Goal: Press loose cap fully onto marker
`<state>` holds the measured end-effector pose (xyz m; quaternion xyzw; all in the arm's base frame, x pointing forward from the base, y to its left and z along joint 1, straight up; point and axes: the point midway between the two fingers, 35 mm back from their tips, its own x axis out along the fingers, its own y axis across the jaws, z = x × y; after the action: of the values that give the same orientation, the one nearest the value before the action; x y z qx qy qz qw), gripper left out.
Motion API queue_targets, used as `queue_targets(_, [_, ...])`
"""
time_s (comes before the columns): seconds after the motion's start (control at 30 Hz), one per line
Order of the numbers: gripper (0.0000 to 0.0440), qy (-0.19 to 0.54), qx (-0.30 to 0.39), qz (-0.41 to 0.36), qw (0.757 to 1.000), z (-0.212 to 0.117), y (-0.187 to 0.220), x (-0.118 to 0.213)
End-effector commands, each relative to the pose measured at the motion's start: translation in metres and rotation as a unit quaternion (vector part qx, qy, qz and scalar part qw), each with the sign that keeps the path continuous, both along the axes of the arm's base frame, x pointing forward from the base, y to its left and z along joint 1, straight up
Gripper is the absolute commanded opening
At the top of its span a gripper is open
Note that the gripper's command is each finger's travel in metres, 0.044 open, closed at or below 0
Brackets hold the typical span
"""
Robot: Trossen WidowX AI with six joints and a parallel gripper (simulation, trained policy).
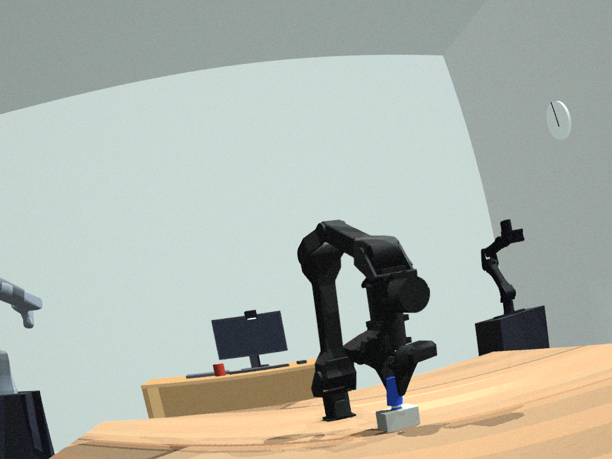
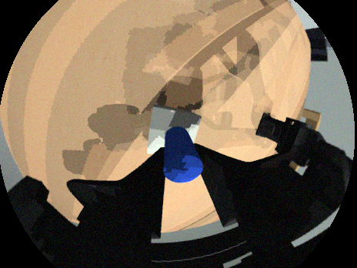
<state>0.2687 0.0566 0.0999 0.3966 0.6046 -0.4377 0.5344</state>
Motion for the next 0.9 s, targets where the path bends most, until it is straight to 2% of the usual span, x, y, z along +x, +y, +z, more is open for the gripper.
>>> queue_targets(0.0, [0.0049, 0.022, -0.008, 0.011, 1.0, -0.0154, -0.0036, -0.0062])
queue_targets(0.87, [0.0086, 0.003, -0.022, 0.045, 0.999, -0.0199, -0.0123, -0.001])
